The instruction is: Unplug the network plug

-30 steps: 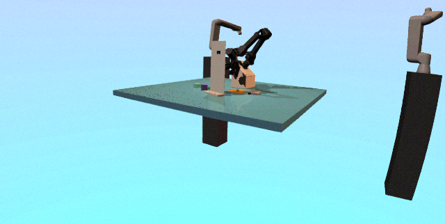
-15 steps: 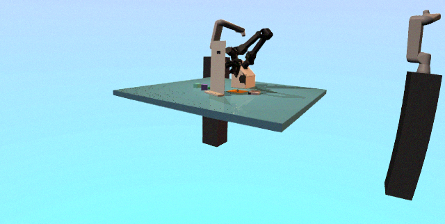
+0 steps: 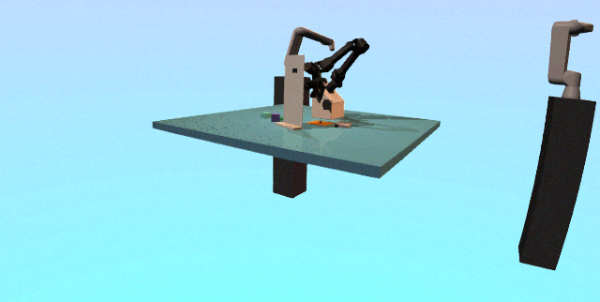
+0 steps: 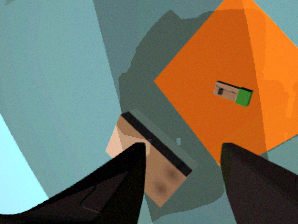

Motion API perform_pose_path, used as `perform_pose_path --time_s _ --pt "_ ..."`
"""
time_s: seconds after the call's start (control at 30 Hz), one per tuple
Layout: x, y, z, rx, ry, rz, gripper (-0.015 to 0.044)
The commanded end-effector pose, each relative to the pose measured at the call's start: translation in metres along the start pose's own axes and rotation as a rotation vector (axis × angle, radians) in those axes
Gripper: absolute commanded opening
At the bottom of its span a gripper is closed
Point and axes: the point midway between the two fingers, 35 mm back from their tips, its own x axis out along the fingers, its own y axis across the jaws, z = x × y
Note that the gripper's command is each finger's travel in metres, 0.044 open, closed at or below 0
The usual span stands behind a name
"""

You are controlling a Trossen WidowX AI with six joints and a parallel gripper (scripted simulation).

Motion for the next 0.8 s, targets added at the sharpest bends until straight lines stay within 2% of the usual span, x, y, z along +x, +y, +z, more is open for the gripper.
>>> perform_pose_path --time_s 0.0,0.77 --pt "-0.004 0.003 0.004 -0.007 -0.008 -0.004 0.0156" --pt "-0.041 0.026 0.012 -0.012 -0.022 -0.019 0.0156"
